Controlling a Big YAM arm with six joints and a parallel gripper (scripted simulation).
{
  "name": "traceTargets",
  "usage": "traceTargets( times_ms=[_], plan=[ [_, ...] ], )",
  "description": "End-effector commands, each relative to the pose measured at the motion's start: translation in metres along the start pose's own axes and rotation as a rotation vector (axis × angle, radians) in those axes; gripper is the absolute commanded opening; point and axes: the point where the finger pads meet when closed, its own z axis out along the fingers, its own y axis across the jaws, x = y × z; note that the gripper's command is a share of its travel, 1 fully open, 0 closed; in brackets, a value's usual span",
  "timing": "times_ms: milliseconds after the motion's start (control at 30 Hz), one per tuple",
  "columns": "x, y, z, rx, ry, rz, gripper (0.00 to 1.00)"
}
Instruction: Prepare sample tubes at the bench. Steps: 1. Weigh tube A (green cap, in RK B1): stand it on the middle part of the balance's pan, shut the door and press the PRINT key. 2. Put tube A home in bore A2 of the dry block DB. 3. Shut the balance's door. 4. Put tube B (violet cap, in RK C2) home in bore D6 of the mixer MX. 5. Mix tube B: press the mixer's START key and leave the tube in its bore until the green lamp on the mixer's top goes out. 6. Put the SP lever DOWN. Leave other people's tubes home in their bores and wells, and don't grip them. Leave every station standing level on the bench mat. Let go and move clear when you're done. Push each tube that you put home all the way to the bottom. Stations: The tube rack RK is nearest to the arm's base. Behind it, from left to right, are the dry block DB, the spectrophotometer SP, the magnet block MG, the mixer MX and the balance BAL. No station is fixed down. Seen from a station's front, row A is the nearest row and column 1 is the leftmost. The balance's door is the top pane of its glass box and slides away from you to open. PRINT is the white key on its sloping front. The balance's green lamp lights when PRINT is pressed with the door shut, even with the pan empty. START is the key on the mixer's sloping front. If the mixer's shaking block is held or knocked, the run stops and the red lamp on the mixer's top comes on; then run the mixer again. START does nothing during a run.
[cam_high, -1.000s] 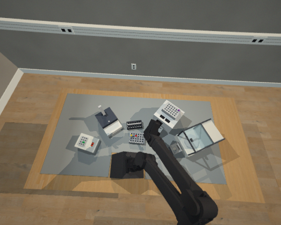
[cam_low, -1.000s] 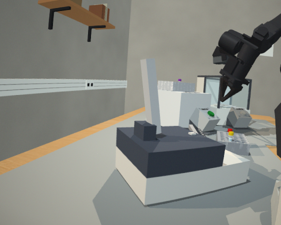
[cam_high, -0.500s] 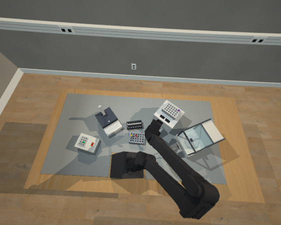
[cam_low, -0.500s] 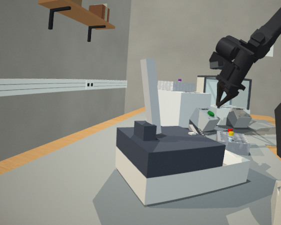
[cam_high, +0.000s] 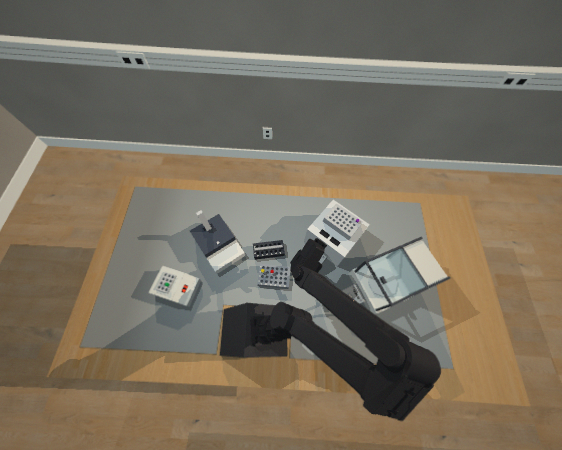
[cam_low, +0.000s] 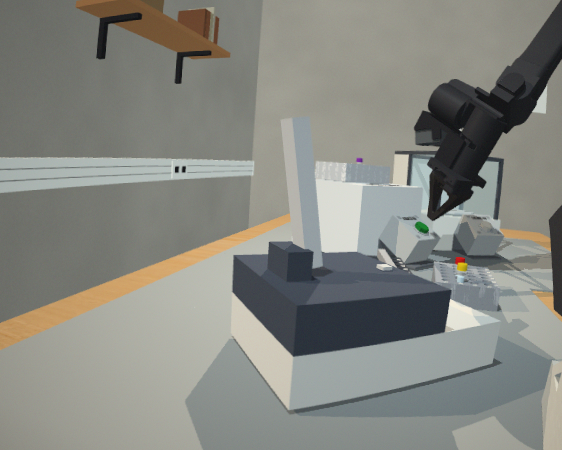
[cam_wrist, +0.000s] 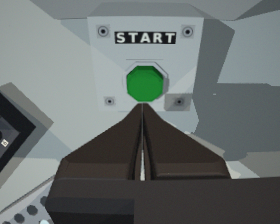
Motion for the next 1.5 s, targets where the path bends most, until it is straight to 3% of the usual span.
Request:
traceTargets(
  times_ms=[0,1467],
  plan=[
    [-0.0257,-0.0008,0.0033,0.003,-0.043,0.032,0.00],
    [-0.0211,-0.0007,0.0024,0.002,-0.038,0.029,0.00]
  ],
)
